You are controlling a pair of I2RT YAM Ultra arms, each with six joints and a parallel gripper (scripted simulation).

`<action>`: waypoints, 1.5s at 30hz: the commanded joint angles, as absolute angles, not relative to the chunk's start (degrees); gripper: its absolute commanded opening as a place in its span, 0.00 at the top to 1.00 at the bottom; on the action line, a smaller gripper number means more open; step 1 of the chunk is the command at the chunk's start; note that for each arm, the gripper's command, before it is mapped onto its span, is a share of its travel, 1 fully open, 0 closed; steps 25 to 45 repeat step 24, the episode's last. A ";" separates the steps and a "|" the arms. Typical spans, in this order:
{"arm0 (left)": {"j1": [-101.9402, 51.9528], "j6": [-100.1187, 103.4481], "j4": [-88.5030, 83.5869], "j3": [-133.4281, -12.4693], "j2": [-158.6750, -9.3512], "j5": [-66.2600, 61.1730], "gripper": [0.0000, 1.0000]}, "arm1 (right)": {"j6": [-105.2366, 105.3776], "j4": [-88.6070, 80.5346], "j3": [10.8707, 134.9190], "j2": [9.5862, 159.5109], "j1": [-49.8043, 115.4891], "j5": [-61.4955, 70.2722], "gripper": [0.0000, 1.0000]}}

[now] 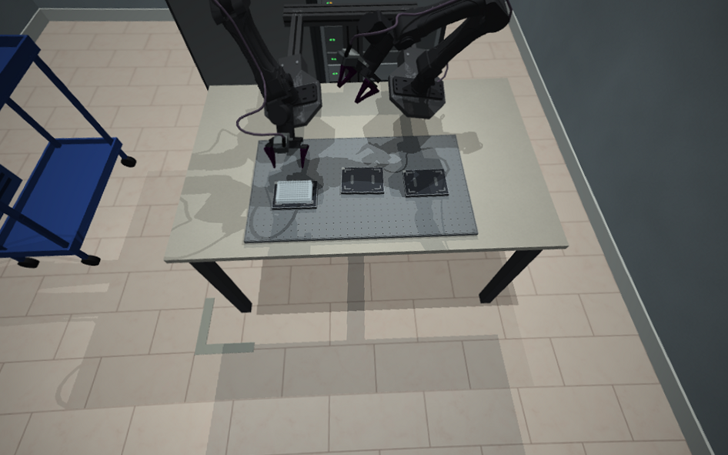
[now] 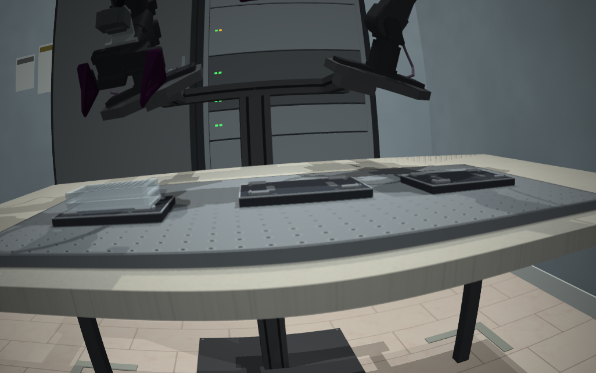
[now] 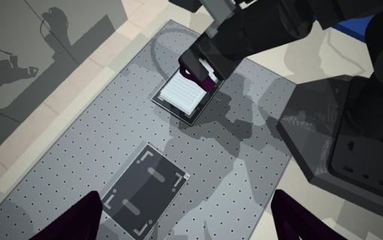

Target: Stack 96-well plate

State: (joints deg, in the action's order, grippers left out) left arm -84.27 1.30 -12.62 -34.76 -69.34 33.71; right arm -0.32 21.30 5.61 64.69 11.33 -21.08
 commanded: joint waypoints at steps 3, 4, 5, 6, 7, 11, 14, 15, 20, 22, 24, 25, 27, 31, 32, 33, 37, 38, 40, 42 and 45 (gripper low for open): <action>-84.91 1.44 -12.44 -36.23 -68.40 34.40 0.00 | 0.42 22.54 4.59 65.51 11.91 -21.90 0.00; -84.91 1.44 -12.44 -36.23 -68.40 34.40 0.00 | 0.42 22.54 4.59 65.51 11.91 -21.90 0.00; -84.91 1.44 -12.44 -36.23 -68.40 34.40 0.00 | 0.45 22.69 5.23 65.11 11.59 -21.92 0.00; -84.91 1.44 -12.44 -36.23 -68.40 34.40 0.00 | 0.45 22.69 5.23 65.12 11.59 -21.93 0.00; -84.91 1.44 -12.44 -36.23 -68.40 34.40 0.00 | 0.45 22.69 5.23 65.12 11.59 -21.93 0.00; -84.91 1.44 -12.44 -36.23 -68.40 34.40 0.00 | 0.45 22.70 5.22 65.12 11.59 -21.93 0.00; -84.91 1.44 -12.44 -36.23 -68.40 34.40 0.00 | 0.45 22.70 5.22 65.12 11.59 -21.93 0.00; -84.91 1.44 -12.44 -36.23 -68.40 34.40 0.00 | 0.45 22.70 5.22 65.12 11.59 -21.93 0.00; -84.91 1.44 -12.44 -36.23 -68.40 34.40 0.00 | 0.45 22.70 5.22 65.12 11.59 -21.93 0.00; -84.91 1.44 -12.44 -36.23 -68.40 34.40 0.00 | 0.46 22.70 5.22 65.12 11.59 -21.93 0.00; -84.91 1.44 -12.44 -36.23 -68.40 34.40 0.00 | 0.46 22.70 5.22 65.12 11.59 -21.93 0.00; -84.91 1.44 -12.44 -36.23 -68.40 34.40 0.00 | 0.46 22.70 5.22 65.12 11.59 -21.93 0.00; -84.91 1.44 -12.44 -36.23 -68.40 34.40 0.00 | 0.46 22.70 5.22 65.12 11.59 -21.93 0.00; -84.91 1.44 -12.44 -36.23 -68.40 34.40 0.00 | 0.46 22.70 5.22 65.12 11.59 -21.93 0.00; -84.91 1.44 -12.44 -36.23 -68.40 34.40 0.00 | 0.46 22.70 5.22 65.12 11.59 -21.93 0.00; -84.91 1.44 -12.44 -36.23 -68.40 34.40 0.00 | 0.46 22.70 5.22 65.12 11.59 -21.93 0.00; -84.91 1.44 -12.44 -36.23 -68.40 34.40 0.00 | 0.46 22.70 5.22 65.12 11.59 -21.93 0.00; -84.91 1.44 -12.44 -36.23 -68.40 34.40 0.00 | 0.46 22.70 5.22 65.12 11.59 -21.93 0.00; -84.91 1.44 -12.44 -36.23 -68.40 34.40 0.00 | 0.46 22.70 5.22 65.12 11.59 -21.93 0.00; -84.91 1.44 -12.44 -36.23 -68.40 34.40 0.00 | 0.46 22.70 5.22 65.12 11.59 -21.93 0.00; -84.91 1.44 -12.44 -36.23 -68.40 34.40 0.00 | 0.46 22.70 5.22 65.12 11.59 -21.93 0.00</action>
